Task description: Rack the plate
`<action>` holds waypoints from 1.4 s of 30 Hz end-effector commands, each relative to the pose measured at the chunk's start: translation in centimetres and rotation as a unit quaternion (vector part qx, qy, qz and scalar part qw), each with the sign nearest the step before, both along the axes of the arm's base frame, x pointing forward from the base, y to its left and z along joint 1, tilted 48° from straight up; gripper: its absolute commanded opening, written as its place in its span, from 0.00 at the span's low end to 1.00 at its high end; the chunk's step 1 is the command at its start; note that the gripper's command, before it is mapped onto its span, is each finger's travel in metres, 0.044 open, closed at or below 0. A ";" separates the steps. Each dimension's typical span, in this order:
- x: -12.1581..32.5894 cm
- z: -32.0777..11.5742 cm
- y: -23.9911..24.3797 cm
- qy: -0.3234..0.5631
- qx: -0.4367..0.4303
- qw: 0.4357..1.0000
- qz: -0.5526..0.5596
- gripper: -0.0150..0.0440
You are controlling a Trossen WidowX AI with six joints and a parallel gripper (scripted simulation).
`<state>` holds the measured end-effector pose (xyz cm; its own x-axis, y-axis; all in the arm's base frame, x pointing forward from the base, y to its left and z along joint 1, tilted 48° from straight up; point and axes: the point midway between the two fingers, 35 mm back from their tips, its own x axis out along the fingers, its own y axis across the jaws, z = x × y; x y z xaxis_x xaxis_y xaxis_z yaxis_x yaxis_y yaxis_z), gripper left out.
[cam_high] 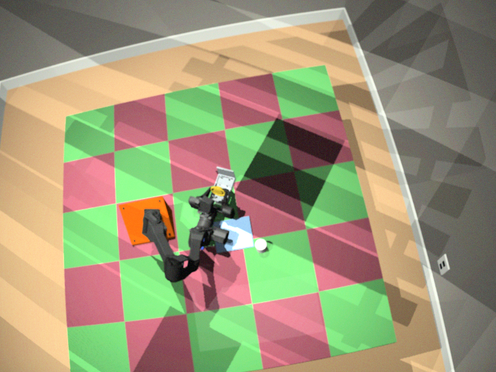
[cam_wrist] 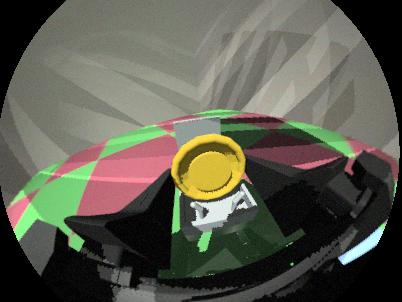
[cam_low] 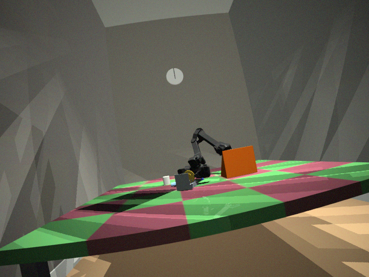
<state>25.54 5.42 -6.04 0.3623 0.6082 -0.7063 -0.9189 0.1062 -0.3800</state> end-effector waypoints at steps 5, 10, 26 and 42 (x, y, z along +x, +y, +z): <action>0.0 0.0 0.0 0.000 0.000 1.000 0.000 0.61; 0.0 0.0 0.0 0.000 0.000 1.000 0.000 0.83; -0.1 3.9 4.3 0.007 -0.007 1.000 0.000 0.93; -0.9 7.4 8.9 0.080 -0.021 0.995 -0.058 0.93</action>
<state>24.59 14.08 1.40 0.3246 0.5710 -0.7541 -0.9450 0.1624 -0.2839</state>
